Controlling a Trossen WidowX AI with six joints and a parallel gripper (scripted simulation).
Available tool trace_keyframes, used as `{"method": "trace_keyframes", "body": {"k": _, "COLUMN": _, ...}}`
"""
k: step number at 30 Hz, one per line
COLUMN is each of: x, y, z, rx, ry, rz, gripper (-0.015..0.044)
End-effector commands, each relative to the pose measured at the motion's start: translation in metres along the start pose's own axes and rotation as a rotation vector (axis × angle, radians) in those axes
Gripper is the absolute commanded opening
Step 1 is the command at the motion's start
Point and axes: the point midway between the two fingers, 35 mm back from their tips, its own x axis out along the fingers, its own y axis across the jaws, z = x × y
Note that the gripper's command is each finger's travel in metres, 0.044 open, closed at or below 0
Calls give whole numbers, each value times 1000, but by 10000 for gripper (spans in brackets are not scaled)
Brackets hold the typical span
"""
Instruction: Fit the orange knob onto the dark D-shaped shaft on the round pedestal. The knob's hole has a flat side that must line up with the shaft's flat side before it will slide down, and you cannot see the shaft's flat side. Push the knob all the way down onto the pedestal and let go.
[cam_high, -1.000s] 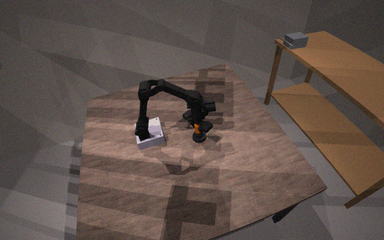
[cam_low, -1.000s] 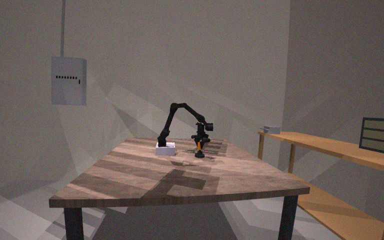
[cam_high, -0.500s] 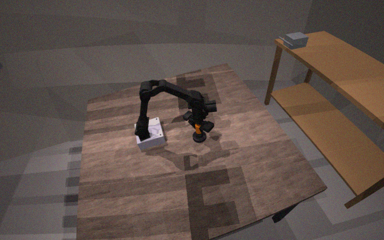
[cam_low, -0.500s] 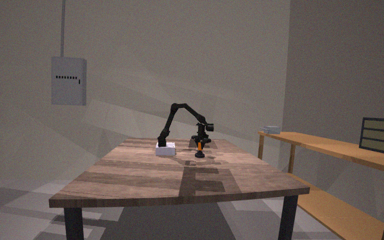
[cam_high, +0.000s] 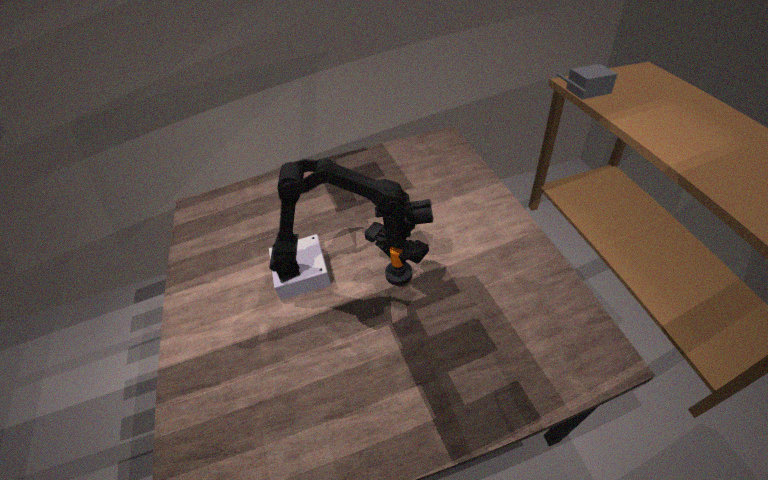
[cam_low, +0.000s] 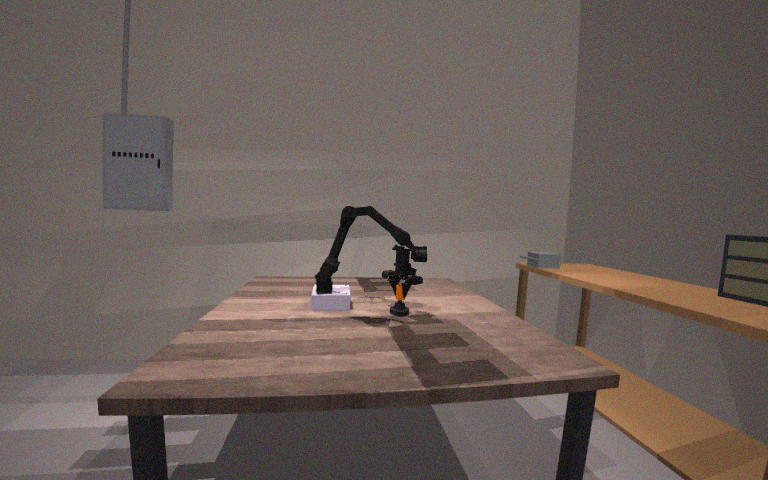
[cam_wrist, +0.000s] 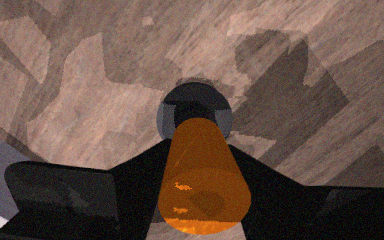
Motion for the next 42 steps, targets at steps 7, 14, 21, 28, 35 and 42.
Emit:
{"method": "trace_keyframes", "body": {"k": 7, "x": 1, "y": 3, "z": -3, "rx": -147, "ry": 1, "rz": -2, "gripper": 0}}
{"method": "trace_keyframes", "body": {"k": 14, "x": 1, "y": 2, "z": -2, "rx": -147, "ry": 1, "rz": -2, "gripper": 0}}
{"method": "trace_keyframes", "body": {"k": 21, "x": 2, "y": 0, "z": 0, "rx": -147, "ry": 1, "rz": -2, "gripper": 0}}
{"method": "trace_keyframes", "body": {"k": 28, "x": 3, "y": 1, "z": -1, "rx": -147, "ry": 1, "rz": -2, "gripper": 0}}
{"method": "trace_keyframes", "body": {"k": 35, "x": 4, "y": 2, "z": -2, "rx": -147, "ry": 1, "rz": -2, "gripper": 0}}
{"method": "trace_keyframes", "body": {"k": 42, "x": 4, "y": 3, "z": -3, "rx": -147, "ry": 1, "rz": -2, "gripper": 0}}
